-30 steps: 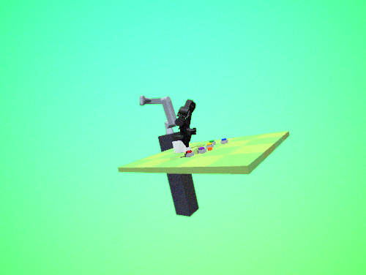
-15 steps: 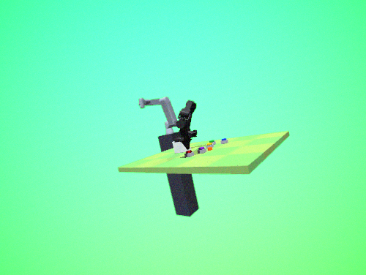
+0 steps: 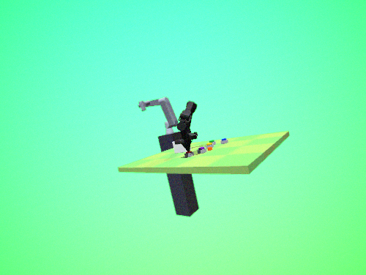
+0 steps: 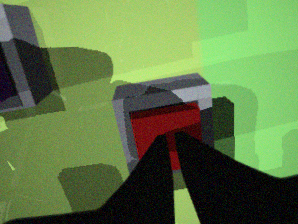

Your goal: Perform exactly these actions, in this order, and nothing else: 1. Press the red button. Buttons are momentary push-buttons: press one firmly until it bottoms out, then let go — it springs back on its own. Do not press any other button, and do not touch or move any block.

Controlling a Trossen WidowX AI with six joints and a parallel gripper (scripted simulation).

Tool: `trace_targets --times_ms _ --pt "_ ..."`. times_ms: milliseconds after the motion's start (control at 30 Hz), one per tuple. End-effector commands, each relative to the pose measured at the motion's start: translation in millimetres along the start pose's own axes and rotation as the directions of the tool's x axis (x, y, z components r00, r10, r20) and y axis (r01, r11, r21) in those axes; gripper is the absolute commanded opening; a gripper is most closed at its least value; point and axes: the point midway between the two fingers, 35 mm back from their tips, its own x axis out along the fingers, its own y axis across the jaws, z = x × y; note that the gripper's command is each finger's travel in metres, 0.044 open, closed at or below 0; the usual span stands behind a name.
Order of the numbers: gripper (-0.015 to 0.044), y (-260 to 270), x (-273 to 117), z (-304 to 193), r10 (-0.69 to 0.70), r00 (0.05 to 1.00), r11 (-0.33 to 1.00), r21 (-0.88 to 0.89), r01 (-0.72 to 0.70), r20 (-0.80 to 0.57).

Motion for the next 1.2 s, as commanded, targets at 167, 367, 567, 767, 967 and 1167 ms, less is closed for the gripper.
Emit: trace_targets --times_ms 167,367,567,767,967,1167 --pt "0.0020 0 3 -1 0.008 1.000 1.000 0.007 -0.008 -0.001" --pt "0.0020 0 3 -1 0.008 1.000 1.000 0.007 -0.008 -0.001" --pt "0.0020 0 -28 -1 0.006 1.000 1.000 0.007 -0.006 -0.002" --pt "0.0046 2 -32 1 0.005 1.000 1.000 0.009 -0.005 -0.001" --pt "0.0204 79 -68 44 -0.030 0.999 0.999 0.038 0.029 0.015" --pt "0.0361 170 -88 69 -0.039 0.999 0.998 0.057 0.037 0.034"
